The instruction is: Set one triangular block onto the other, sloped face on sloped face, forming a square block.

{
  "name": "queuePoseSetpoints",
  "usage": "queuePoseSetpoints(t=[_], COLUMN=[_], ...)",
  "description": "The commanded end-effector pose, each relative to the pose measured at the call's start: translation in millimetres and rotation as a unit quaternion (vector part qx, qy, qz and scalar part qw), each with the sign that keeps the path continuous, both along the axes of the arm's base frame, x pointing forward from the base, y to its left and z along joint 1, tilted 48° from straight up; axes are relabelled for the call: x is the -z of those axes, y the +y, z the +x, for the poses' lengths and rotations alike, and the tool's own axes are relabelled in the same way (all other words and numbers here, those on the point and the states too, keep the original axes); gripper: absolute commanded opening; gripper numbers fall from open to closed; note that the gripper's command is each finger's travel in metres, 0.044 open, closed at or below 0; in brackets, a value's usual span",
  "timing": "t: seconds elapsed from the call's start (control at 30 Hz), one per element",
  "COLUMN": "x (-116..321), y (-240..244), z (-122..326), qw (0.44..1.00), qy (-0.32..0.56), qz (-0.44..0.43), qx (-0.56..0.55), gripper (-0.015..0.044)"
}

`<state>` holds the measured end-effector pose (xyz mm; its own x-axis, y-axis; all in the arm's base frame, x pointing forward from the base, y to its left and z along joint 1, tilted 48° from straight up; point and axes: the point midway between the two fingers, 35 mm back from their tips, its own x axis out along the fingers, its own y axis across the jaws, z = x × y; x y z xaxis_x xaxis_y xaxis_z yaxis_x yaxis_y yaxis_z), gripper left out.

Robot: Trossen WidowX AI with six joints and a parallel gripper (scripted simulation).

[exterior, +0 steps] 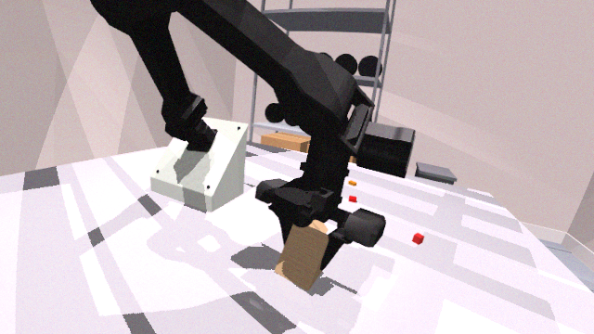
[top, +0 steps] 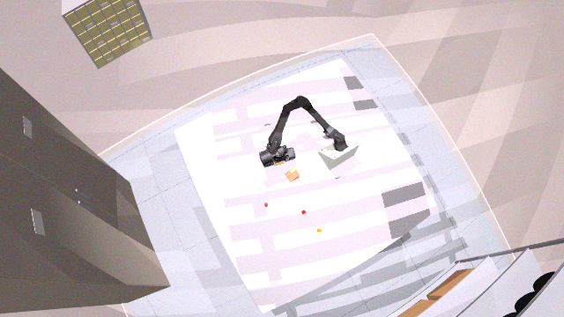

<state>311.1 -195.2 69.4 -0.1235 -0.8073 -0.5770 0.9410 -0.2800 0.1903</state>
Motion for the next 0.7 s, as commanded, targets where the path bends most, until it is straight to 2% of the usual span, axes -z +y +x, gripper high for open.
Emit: queuePoseSetpoints(t=[0.0,0.67], x=[-8,-39], y=[0,-15], z=[-1,-12], qw=[0.999,0.952], qy=[-0.017,-0.088], qz=[0.047,0.286], qx=[-0.012,-0.063], gripper=[0.0,0.0])
